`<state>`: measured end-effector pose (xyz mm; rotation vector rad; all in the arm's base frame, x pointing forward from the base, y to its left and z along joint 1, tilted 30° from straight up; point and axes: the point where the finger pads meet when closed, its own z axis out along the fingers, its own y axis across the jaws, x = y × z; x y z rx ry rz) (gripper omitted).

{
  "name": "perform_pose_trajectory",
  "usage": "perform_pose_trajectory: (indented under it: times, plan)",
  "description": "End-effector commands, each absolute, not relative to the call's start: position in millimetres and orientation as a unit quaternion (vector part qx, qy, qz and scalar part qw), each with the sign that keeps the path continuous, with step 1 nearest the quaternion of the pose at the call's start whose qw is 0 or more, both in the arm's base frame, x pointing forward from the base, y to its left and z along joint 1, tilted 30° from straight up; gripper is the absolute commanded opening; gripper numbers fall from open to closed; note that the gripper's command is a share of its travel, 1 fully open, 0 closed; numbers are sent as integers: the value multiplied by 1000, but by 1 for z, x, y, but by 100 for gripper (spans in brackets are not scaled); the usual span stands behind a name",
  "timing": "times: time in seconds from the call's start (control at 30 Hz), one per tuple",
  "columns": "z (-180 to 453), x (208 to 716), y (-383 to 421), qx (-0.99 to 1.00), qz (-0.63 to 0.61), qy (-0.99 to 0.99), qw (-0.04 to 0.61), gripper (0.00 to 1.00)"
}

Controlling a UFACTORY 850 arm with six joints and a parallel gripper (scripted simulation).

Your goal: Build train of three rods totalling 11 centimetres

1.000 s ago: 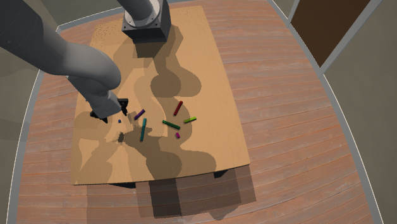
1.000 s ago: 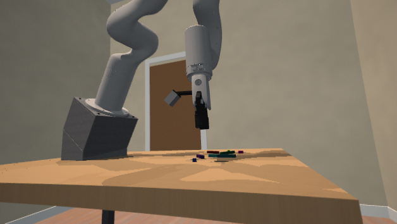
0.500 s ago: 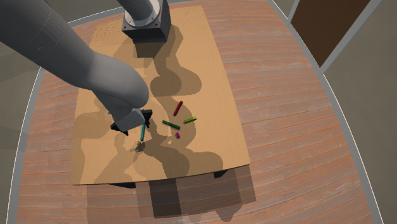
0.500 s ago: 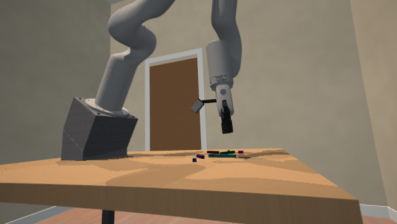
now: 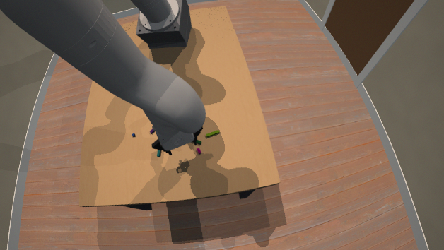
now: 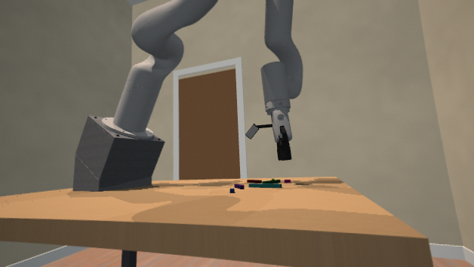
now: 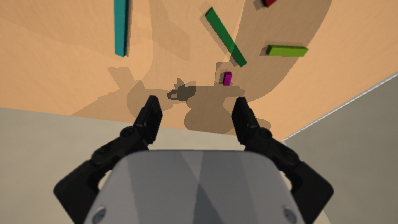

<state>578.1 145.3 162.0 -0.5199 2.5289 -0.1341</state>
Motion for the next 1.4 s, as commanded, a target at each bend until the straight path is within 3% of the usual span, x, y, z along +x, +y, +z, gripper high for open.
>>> perform_pose_trajectory:
  times: [0.0,0.23,0.27,1.37]
  plan:
    - [161,577,184,-192,-69,946,253,100]
    - [160,575,198,-194,-66,946,250,100]
    - [160,575,198,-194,-66,946,250,24]
    - [160,575,198,-194,-66,946,250,24]
